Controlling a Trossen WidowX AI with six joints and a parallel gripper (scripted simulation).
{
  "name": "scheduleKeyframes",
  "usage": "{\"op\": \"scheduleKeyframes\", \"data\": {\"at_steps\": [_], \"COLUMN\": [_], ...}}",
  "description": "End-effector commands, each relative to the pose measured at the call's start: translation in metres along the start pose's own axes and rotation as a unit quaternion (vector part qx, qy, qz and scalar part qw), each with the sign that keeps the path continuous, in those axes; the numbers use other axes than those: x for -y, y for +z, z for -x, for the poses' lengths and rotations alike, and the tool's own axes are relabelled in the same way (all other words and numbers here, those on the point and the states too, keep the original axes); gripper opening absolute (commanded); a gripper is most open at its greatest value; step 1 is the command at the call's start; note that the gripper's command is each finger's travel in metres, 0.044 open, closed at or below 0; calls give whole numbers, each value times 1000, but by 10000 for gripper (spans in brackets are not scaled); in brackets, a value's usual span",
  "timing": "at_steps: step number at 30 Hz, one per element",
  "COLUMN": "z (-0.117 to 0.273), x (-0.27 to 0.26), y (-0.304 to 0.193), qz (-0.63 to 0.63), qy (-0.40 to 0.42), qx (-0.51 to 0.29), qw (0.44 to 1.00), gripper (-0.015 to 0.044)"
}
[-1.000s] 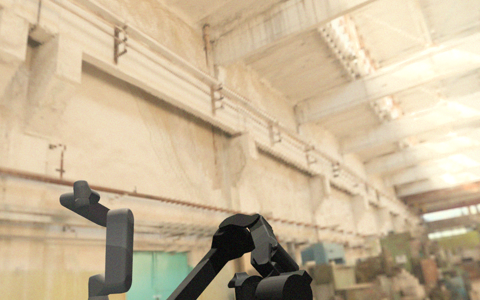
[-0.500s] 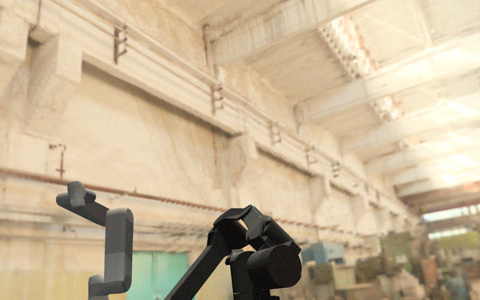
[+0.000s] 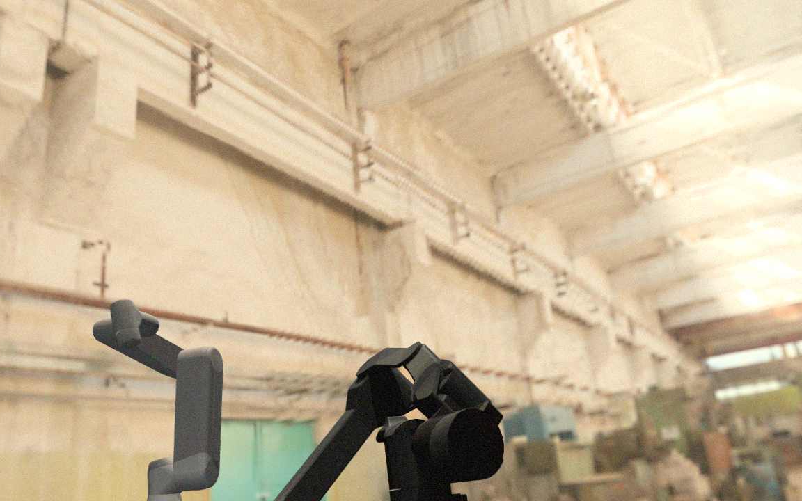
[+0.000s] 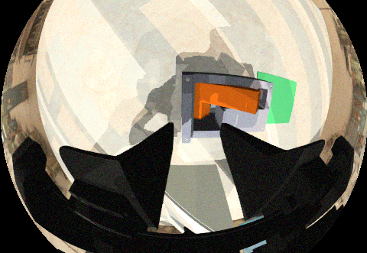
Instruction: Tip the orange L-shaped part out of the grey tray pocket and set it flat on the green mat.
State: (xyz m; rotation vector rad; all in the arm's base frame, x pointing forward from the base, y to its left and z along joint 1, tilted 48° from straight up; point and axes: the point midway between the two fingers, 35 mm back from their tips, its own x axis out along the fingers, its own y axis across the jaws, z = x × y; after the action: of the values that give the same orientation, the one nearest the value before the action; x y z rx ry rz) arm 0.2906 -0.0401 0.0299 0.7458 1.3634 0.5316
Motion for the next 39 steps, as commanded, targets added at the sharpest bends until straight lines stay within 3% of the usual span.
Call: {"op": "scheduleKeyframes", "data": {"at_steps": [1,3,8,17,39], "z": [0,0,1,0,-40], "x": [3,8,32,76,77], "y": [1,2,6,8,8], "qz": [-27,-87,-330,-698,-704], "qy": [0,-1,-3,-7,-7], "qx": [0,0,-3,-7,-7], "qw": [1000,996,944,716,710], "gripper": [233,280,280,280,280]}}
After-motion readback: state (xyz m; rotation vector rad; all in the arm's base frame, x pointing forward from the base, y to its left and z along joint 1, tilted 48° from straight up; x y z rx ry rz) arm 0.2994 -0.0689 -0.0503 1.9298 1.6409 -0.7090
